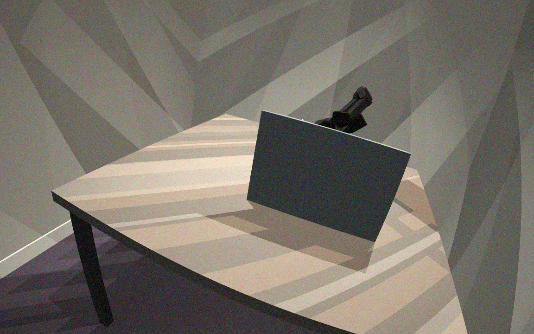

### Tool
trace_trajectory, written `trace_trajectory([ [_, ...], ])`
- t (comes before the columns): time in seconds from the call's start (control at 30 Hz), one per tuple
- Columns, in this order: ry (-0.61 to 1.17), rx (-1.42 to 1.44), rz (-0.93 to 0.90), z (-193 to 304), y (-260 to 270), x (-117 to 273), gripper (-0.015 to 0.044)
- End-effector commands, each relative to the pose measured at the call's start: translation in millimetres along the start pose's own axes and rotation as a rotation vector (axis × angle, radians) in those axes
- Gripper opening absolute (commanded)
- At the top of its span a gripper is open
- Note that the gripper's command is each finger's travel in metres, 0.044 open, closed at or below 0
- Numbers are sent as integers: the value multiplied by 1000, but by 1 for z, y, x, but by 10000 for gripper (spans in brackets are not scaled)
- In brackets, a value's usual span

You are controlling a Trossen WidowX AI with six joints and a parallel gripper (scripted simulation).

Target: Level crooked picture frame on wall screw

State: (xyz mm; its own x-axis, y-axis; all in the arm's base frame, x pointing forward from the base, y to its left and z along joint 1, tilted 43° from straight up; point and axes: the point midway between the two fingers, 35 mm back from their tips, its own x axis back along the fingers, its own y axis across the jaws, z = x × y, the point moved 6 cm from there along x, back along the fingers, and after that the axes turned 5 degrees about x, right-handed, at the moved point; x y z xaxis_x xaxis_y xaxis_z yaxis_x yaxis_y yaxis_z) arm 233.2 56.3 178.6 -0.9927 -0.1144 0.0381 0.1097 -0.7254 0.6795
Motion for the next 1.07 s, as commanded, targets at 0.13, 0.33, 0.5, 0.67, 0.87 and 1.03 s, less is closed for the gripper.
trace_trajectory([
  [0.13, -5, -4, 5, 3, 19, 33, 260],
  [0.33, -13, -8, 8, 0, 26, 61, 260],
  [0.5, -20, -12, 10, -7, 26, 86, 260],
  [0.67, -22, -13, 11, -10, 26, 92, 260],
  [0.87, -34, -16, -9, -9, 24, 92, 260],
  [1.03, -34, -16, -9, -9, 24, 92, 260],
])
